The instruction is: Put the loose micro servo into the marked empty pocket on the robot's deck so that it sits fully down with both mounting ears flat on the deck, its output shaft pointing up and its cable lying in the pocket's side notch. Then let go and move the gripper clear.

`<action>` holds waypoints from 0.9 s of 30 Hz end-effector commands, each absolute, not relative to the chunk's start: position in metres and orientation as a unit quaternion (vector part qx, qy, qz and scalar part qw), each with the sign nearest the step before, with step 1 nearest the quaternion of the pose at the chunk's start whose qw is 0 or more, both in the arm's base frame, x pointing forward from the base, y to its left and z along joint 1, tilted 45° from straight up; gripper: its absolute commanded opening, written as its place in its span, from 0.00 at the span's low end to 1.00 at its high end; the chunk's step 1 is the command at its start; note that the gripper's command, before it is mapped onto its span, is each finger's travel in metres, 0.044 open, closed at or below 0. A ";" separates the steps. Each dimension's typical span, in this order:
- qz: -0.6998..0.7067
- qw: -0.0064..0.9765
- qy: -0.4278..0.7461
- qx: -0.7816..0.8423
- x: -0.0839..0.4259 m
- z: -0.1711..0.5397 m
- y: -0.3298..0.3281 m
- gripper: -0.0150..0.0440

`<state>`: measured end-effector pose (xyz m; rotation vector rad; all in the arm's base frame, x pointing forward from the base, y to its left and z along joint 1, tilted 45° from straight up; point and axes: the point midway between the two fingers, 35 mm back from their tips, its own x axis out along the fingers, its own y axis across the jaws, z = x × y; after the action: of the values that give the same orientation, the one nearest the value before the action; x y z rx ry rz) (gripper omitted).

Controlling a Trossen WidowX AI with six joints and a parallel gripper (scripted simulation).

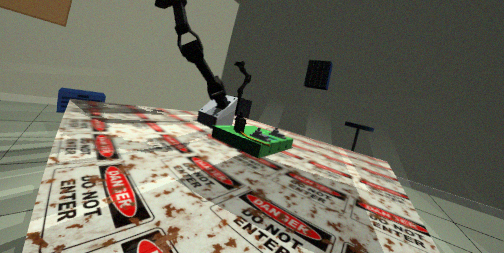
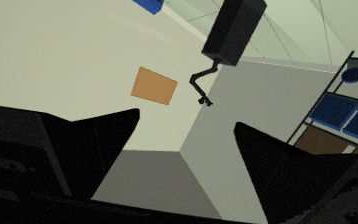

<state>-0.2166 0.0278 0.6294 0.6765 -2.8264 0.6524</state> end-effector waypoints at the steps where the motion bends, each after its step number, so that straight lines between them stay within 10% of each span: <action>1: 0.268 0.082 -0.941 0.189 -0.225 0.623 0.052 1.00; 27: 0.515 0.138 -0.846 -0.021 -0.222 0.581 0.183 1.00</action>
<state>-0.2240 0.1668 0.5890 0.0046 -2.5070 1.4198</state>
